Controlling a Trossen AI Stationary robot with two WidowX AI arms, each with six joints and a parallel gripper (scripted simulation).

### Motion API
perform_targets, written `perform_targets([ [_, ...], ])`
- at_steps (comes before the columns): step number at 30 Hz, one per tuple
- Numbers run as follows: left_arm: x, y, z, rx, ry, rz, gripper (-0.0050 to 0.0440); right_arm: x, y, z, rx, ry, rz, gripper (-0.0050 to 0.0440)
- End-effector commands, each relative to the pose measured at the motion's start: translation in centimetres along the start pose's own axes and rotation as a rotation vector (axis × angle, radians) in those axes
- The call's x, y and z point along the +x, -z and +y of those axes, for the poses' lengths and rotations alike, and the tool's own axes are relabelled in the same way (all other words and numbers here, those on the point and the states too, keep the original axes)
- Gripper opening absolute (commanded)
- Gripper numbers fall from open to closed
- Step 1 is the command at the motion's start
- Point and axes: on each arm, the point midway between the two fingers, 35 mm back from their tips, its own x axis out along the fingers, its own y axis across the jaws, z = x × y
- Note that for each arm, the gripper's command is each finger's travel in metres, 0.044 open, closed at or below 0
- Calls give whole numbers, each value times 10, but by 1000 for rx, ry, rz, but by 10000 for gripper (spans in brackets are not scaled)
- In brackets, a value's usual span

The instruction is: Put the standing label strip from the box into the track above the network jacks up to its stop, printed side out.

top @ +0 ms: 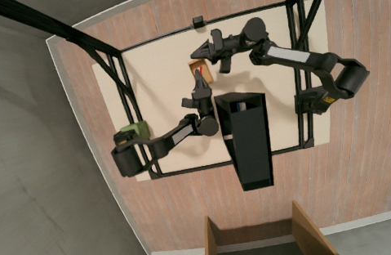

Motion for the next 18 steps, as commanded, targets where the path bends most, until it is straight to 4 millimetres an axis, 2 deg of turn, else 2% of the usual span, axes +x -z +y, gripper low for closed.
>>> perform_targets([
  [1, 2, 1, -14, -22, 25, 1, -5, 1, 2, -9, -28, 1, -3, -50],
  [6, 2, 1, -14, -22, 25, 1, -43, 1, 2, -9, -28, 1, -3, -50],
  [7, 2, 1, -14, -22, 25, 1, -50, 1, 2, -9, -28, 1, -3, 24],
  [9, 2, 1, -14, -22, 25, 1, -50, 1, 2, -9, -28, 1, -3, 24],
  [12, 2, 1, -14, -22, 25, 1, -50, 1, 2, -9, -28, 1, -3, 85],
  [18, 2, 1, -14, -22, 25, 1, -50, 1, 2, -9, -28, 1, -3, 85],
])
